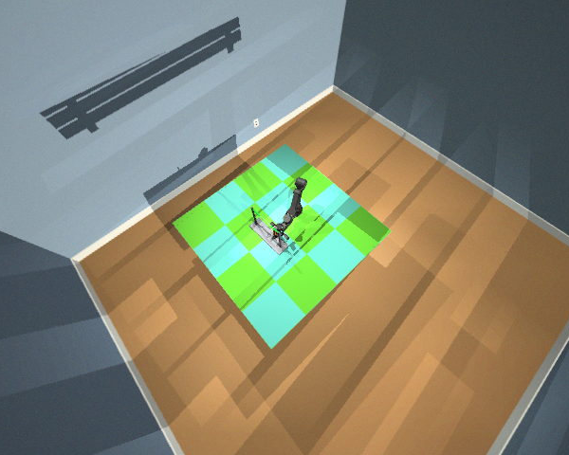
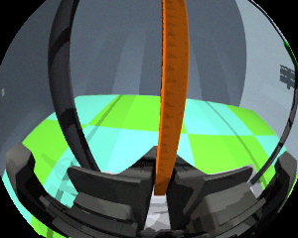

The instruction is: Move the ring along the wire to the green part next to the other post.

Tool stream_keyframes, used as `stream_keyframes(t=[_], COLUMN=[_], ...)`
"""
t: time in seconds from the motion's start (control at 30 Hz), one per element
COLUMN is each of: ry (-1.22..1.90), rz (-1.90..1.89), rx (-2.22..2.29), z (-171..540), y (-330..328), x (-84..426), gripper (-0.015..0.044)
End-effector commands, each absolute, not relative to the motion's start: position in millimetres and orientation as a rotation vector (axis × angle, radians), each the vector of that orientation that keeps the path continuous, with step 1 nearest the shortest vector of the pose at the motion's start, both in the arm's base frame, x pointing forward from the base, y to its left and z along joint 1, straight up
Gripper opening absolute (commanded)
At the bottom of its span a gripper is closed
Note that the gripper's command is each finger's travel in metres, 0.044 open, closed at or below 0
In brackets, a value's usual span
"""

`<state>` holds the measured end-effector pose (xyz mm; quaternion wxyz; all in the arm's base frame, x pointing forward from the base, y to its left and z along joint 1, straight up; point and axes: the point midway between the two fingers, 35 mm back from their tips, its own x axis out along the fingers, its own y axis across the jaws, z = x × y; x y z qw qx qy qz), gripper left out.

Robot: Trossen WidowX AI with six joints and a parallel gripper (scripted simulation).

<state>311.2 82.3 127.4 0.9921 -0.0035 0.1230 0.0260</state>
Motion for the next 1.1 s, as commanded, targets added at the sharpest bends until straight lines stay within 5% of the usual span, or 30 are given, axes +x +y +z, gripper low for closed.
stream_keyframes(t=[0.0, 0.43, 0.83, 1.07], ry=[0.247, 0.247, 0.247, 0.248], rz=[0.047, 0.047, 0.052, 0.051], rx=[-0.003, -0.003, -0.007, -0.006], z=[126.5, 126.5, 127.6, 131.7], y=[81.5, 81.5, 82.3, 82.7], x=[310.7, 310.7, 310.2, 299.5], gripper=[-0.015, -0.015, 0.016, 0.016])
